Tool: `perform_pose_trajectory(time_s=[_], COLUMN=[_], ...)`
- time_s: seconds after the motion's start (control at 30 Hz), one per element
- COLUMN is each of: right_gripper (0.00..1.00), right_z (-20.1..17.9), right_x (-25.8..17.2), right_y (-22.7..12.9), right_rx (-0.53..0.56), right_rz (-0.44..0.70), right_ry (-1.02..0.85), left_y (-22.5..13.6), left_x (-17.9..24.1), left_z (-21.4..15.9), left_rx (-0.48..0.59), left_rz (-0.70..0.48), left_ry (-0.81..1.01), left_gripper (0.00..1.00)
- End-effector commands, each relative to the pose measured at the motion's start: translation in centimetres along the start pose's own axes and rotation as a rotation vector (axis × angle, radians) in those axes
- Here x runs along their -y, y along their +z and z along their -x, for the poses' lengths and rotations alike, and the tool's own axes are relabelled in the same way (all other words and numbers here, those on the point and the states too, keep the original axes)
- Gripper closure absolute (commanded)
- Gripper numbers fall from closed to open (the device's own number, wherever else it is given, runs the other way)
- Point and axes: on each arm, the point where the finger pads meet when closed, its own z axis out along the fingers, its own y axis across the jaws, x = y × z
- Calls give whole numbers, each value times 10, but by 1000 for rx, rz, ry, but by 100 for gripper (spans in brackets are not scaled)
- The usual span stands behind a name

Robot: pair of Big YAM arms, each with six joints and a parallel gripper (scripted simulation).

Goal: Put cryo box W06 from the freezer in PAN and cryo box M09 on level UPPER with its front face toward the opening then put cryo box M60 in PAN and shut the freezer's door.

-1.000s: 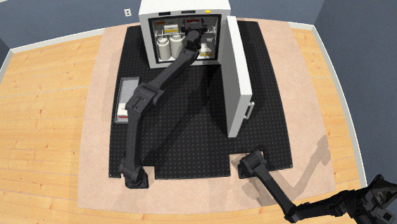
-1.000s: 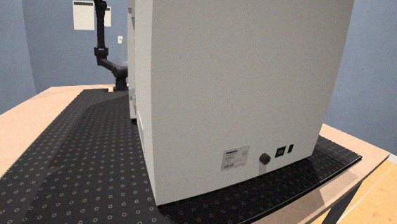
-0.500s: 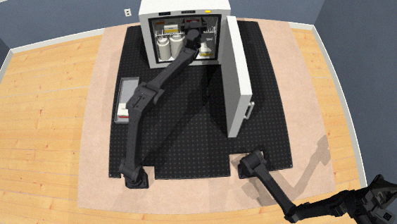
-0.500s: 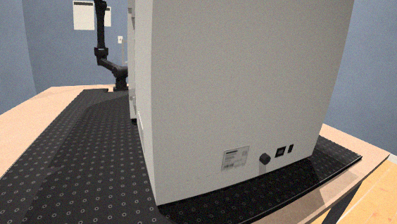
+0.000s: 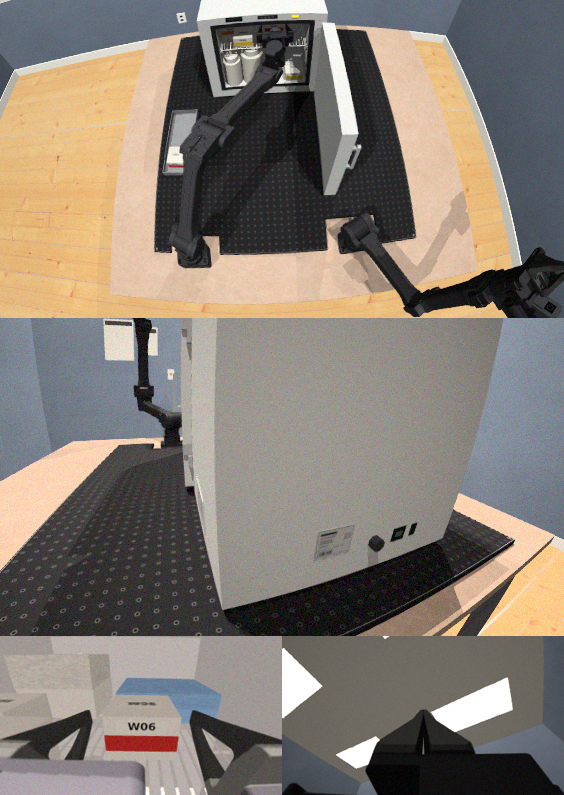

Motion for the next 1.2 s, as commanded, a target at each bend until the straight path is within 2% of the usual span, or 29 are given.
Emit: perform_pose_trajectory(time_s=[0.0,0.97,1.17], right_gripper=[100,100,100], right_z=[-14,-14,-14], right_x=[0,0,0], right_y=[3,3,3], right_rx=[-31,-31,-31], right_rz=[3,3,3], right_ry=[-11,-11,-11], left_y=[17,34,32], left_x=[1,-3,8], left_z=[5,1,0], left_rx=[16,16,16], left_rz=[2,6,-4], left_ry=[-24,-23,-26], left_gripper=[0,0,0])
